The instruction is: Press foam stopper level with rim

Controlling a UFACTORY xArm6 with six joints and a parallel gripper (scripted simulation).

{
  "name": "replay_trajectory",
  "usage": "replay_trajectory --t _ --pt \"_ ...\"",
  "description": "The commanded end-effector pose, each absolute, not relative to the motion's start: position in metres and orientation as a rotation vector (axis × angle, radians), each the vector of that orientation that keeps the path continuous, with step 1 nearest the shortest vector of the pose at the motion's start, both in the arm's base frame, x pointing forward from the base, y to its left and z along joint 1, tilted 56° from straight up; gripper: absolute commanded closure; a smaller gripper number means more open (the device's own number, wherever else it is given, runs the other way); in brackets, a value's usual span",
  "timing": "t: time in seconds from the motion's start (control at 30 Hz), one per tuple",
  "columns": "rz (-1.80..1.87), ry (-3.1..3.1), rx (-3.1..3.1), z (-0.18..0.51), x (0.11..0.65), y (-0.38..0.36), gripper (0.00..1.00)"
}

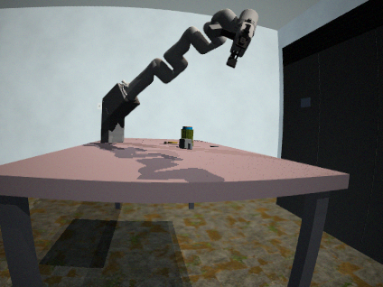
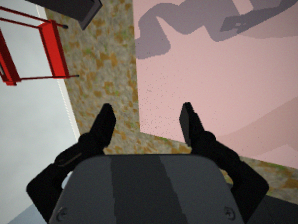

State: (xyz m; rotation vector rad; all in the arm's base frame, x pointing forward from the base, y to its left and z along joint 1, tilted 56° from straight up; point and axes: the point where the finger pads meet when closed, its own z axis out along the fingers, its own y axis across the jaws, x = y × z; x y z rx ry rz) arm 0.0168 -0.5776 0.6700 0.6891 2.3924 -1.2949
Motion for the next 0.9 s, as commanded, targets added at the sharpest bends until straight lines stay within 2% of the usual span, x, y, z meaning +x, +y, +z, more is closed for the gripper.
replay_trajectory --t 0.0,0.53,0.57,0.87 --pt "-1.3 2.388 0.689 0.6725 0.0162 -0.5765 0.0" --pt "-1.3 2.388 0.689 0.6725 0.0162 -0.5765 0.0" --pt "-1.3 2.388 0.689 0.6725 0.0162 -0.5765 1.0" --pt "-1.314 2.399 0.642 0.6645 0.0237 -0.5677 1.0"
